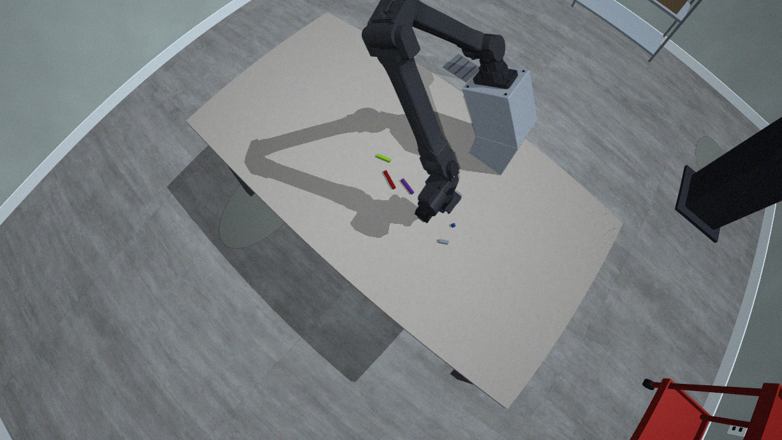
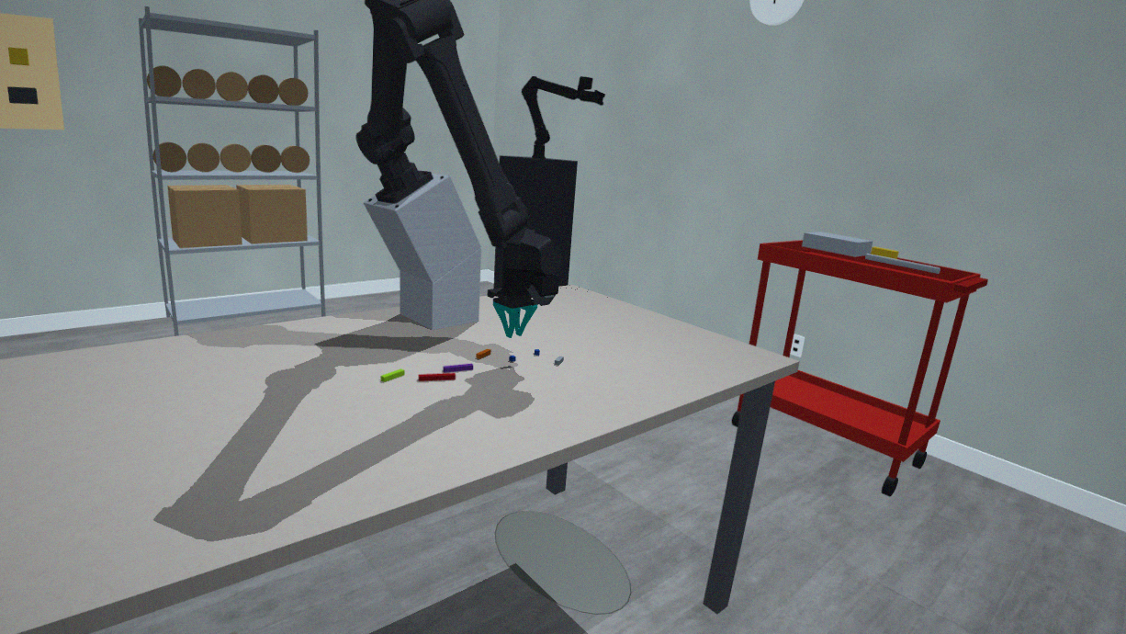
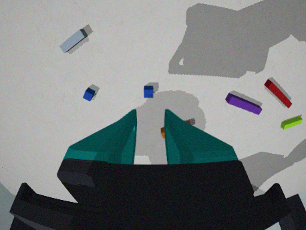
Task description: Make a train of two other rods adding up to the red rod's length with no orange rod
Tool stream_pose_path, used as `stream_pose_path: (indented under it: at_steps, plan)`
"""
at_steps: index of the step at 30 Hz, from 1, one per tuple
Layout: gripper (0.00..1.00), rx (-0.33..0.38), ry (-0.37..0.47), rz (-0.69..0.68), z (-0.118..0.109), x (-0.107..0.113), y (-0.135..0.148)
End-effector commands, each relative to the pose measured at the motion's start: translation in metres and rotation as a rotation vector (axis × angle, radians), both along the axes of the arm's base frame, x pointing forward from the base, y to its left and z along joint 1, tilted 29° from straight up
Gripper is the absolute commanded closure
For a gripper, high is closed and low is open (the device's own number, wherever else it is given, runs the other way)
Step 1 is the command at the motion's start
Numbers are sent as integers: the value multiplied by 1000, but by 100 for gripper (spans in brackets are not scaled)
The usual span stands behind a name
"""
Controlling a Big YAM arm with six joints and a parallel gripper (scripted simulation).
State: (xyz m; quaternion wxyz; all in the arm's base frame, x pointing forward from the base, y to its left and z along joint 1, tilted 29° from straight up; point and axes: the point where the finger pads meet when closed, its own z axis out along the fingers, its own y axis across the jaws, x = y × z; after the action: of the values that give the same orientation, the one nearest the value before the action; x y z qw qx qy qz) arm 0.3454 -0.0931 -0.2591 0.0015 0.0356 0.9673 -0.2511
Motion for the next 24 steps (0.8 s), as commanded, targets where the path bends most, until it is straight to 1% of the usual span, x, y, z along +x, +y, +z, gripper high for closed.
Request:
stream_pose_path:
  at_steps: [1,14,17,24]
  plan:
    - [76,-3,1,4,-10,1,-5]
    - [76,-3,4,4,-28,-1,-15]
    - [76,-3,4,12,-29,-1,-13]
    - [76,-3,4,4,-35,-2,-19]
